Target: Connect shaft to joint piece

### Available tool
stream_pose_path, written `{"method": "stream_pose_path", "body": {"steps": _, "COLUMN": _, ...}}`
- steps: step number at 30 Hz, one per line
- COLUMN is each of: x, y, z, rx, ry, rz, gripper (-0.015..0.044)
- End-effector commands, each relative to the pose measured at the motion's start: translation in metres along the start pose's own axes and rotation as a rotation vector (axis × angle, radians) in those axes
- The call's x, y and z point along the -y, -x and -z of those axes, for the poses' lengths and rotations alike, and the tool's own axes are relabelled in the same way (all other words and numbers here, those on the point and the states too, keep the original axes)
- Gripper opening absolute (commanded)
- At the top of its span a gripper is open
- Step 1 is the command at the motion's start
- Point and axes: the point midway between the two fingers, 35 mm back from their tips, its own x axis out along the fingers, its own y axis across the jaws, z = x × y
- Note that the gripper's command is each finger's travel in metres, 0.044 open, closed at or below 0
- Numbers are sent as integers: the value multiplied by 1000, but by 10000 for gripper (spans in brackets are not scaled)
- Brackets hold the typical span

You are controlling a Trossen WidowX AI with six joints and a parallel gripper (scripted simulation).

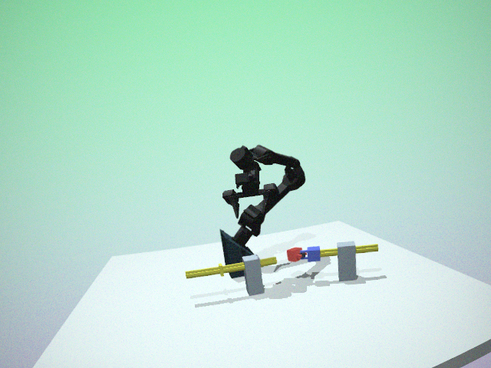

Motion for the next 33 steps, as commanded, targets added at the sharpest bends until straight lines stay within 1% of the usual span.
{"method": "stream_pose_path", "body": {"steps": 1, "x": -18, "y": -3, "z": 25, "rx": -102, "ry": 127, "rz": -15, "gripper": 440}}
{"method": "stream_pose_path", "body": {"steps": 14, "x": -57, "y": 3, "z": 98, "rx": -381, "ry": 464, "rz": -107, "gripper": 440}}
{"method": "stream_pose_path", "body": {"steps": 17, "x": -61, "y": 5, "z": 107, "rx": -412, "ry": 501, "rz": -121, "gripper": 440}}
{"method": "stream_pose_path", "body": {"steps": 25, "x": -60, "y": 5, "z": 107, "rx": -414, "ry": 482, "rz": -117, "gripper": 440}}
{"method": "stream_pose_path", "body": {"steps": 33, "x": -60, "y": 3, "z": 107, "rx": -435, "ry": 249, "rz": -72, "gripper": 440}}
